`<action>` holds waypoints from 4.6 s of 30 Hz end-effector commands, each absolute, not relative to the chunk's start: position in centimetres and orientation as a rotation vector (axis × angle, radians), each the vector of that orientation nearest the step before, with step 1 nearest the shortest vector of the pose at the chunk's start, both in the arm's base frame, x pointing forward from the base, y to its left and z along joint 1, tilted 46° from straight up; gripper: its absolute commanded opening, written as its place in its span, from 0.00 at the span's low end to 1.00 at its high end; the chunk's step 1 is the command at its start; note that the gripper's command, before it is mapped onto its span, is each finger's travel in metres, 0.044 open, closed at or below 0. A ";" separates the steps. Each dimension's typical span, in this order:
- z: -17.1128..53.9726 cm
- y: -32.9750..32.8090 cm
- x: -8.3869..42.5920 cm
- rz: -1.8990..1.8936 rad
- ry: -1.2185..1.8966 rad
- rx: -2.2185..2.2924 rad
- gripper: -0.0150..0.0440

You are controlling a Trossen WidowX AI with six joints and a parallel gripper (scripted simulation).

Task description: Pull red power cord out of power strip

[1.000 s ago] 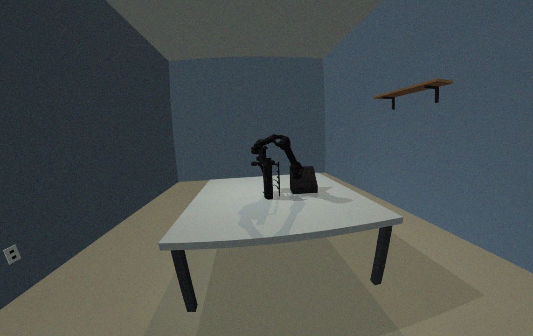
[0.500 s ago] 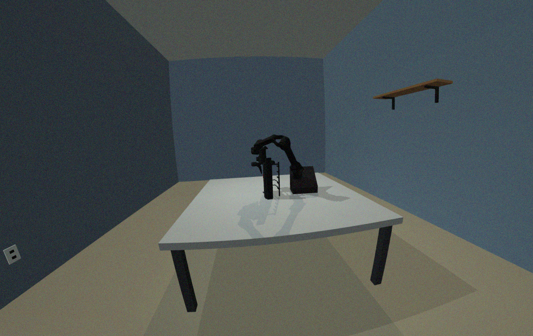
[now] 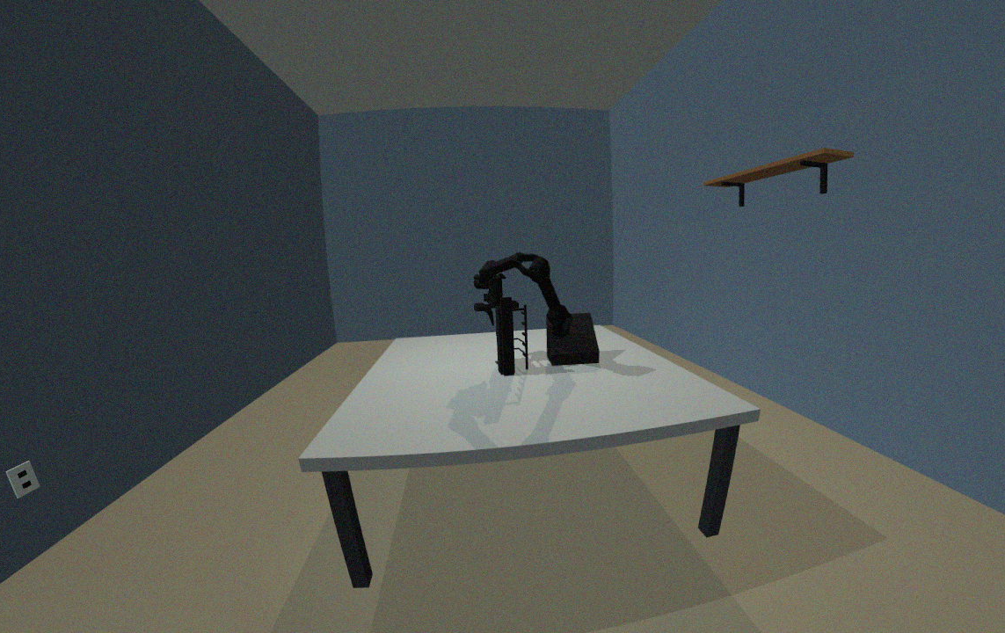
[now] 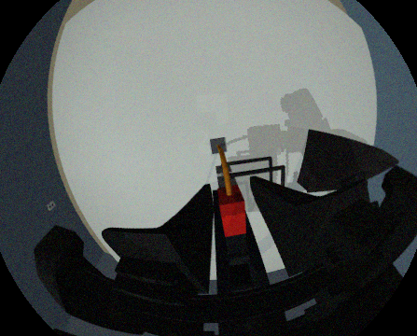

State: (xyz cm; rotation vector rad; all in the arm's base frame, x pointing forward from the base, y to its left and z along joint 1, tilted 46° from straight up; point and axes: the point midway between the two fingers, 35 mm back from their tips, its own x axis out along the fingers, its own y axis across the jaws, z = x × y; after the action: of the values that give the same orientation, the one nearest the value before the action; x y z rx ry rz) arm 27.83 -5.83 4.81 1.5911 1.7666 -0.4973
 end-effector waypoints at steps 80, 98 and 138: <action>3.6 -6.0 28.1 -0.499 1.771 1.594 0.25; 3.3 -5.8 28.2 -0.484 1.780 1.576 0.53; 6.7 -3.7 27.0 -0.497 1.775 1.599 0.53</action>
State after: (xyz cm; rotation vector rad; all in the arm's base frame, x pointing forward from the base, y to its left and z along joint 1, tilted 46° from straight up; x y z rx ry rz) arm 27.27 -4.30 6.35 1.5916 1.7670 -0.4964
